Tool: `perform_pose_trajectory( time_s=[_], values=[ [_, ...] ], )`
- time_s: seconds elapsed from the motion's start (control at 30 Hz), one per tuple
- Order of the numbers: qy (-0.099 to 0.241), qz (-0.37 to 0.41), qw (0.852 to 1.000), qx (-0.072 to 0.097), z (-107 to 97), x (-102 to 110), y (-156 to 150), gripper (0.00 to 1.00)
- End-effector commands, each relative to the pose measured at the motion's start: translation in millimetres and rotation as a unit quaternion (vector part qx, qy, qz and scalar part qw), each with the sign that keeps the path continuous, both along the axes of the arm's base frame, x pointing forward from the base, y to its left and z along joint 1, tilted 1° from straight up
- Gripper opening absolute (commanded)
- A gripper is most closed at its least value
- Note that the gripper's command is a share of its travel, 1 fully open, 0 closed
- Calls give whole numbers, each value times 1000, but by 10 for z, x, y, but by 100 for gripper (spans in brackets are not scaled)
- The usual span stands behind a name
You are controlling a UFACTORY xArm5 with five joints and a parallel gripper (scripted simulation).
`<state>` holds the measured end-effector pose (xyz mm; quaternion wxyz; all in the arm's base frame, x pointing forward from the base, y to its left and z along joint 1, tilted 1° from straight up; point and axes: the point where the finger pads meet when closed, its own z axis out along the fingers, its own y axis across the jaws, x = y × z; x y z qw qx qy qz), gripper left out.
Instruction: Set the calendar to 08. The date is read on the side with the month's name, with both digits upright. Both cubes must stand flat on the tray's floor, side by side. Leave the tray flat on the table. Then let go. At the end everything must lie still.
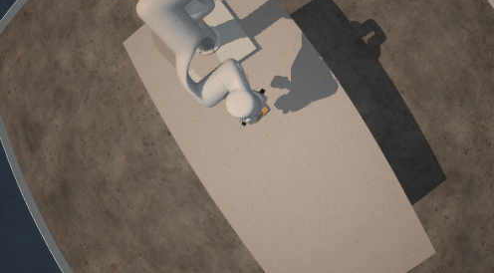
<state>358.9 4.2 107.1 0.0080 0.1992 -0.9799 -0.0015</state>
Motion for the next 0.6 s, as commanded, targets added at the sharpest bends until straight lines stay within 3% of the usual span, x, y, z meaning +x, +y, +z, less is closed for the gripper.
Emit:
perform_pose_trajectory(
  time_s=[0.0,0.2,0.37,0.43,0.57],
  values=[
    [-2,87,996,1,12,12,0,29],
    [-2,167,986,2,12,12,-1,29],
    [-2,255,967,4,13,13,-1,29],
    [-2,255,967,4,13,13,-1,29],
    [-2,334,942,5,14,13,-2,29]
  ],
)
